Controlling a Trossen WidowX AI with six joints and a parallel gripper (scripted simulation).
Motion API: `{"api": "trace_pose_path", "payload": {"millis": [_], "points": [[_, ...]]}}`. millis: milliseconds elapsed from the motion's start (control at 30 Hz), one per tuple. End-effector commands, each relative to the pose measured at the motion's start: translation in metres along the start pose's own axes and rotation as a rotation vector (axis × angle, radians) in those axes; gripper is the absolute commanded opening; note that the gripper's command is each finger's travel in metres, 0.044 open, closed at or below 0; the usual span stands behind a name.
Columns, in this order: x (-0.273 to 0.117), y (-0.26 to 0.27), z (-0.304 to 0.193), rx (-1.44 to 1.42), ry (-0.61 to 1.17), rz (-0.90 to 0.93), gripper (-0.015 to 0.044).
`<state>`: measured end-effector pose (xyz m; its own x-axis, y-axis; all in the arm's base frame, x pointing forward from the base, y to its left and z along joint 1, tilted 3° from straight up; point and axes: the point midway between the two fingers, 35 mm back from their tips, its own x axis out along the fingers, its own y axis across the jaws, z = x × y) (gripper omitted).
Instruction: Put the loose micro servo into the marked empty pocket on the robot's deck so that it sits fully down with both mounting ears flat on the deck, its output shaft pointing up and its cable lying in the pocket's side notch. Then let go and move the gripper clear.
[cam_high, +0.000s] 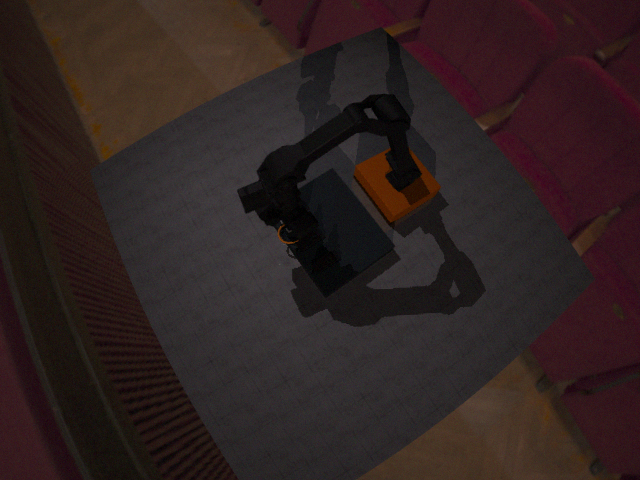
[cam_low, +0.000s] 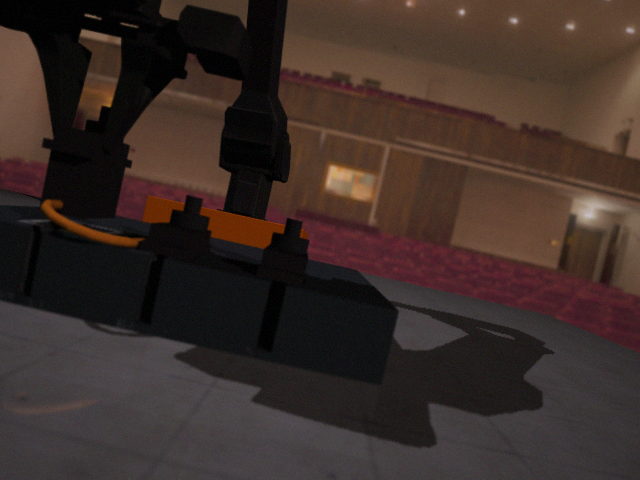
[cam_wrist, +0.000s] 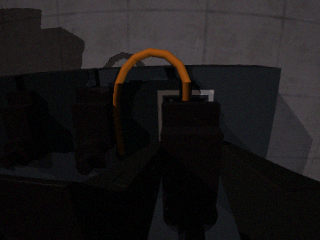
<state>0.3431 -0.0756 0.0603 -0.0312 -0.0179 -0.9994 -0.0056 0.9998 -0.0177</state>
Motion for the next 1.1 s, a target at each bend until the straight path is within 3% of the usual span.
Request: {"api": "trace_pose_path", "payload": {"millis": [0,1067], "points": [[0.001,0.000,0.002,0.004,-0.009,0.001,0.0000],[0.021,0.000,0.002,0.004,-0.009,0.001,0.0000]]}}
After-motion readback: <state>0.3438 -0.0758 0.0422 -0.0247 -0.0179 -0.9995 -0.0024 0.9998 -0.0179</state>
